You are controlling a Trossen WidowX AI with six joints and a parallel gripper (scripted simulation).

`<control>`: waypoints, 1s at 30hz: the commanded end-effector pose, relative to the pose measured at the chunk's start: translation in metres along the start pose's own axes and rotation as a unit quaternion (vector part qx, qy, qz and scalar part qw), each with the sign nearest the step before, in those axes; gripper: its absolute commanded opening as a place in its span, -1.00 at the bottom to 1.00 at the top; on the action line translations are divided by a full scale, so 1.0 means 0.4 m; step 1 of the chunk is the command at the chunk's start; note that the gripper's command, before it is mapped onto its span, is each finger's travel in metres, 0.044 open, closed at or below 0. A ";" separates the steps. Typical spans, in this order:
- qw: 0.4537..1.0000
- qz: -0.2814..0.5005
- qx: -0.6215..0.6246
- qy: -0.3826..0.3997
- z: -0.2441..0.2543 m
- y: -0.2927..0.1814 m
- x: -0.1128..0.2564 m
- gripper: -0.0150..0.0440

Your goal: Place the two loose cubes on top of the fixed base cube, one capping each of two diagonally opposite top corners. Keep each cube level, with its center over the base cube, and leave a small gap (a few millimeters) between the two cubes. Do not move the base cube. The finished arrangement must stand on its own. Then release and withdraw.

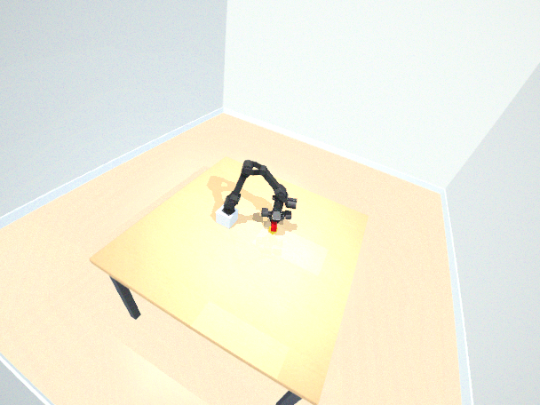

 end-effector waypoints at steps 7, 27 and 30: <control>1.000 0.000 0.000 0.000 0.000 0.000 0.033 0.20; 1.000 0.000 0.000 0.000 0.000 0.000 0.095 0.20; 1.000 0.000 0.000 0.000 0.000 -0.001 0.104 0.20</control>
Point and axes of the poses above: the point midway between the two fingers, 35 mm back from their tips, its own x axis back along the fingers, its own z axis across the jaws, y = z × x, the point moved 9 cm from there along x, back along the fingers, and after that the axes turned 10 degrees about -x, right-handed, at the moved point
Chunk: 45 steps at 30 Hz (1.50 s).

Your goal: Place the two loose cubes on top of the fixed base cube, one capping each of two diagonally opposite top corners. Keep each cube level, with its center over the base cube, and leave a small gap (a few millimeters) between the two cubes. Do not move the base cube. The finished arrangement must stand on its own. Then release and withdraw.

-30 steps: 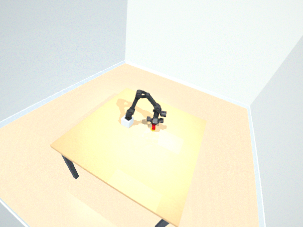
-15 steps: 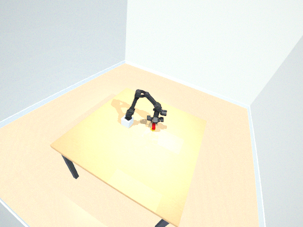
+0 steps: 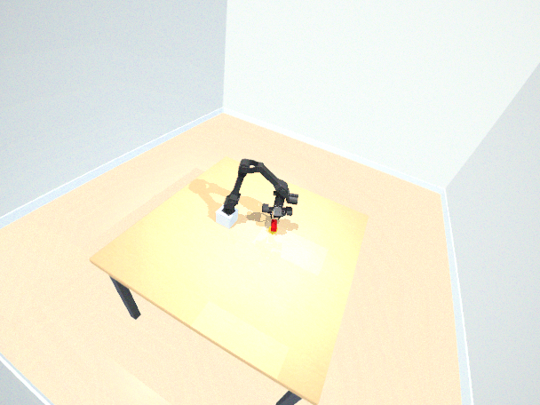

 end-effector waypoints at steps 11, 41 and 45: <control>1.000 0.000 -0.002 0.004 0.001 0.000 0.050 0.20; 1.000 0.005 0.001 0.001 -0.029 -0.251 0.079 0.86; 1.000 0.005 0.001 0.001 -0.029 -0.251 0.079 0.86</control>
Point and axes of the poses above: the point midway between the two fingers, 35 mm back from their tips, its own x axis back along the fingers, its own z axis across the jaws, y = z × x, the point moved 9 cm from there along x, back along the fingers, and after that the axes turned 10 degrees about -x, right-handed, at the moved point
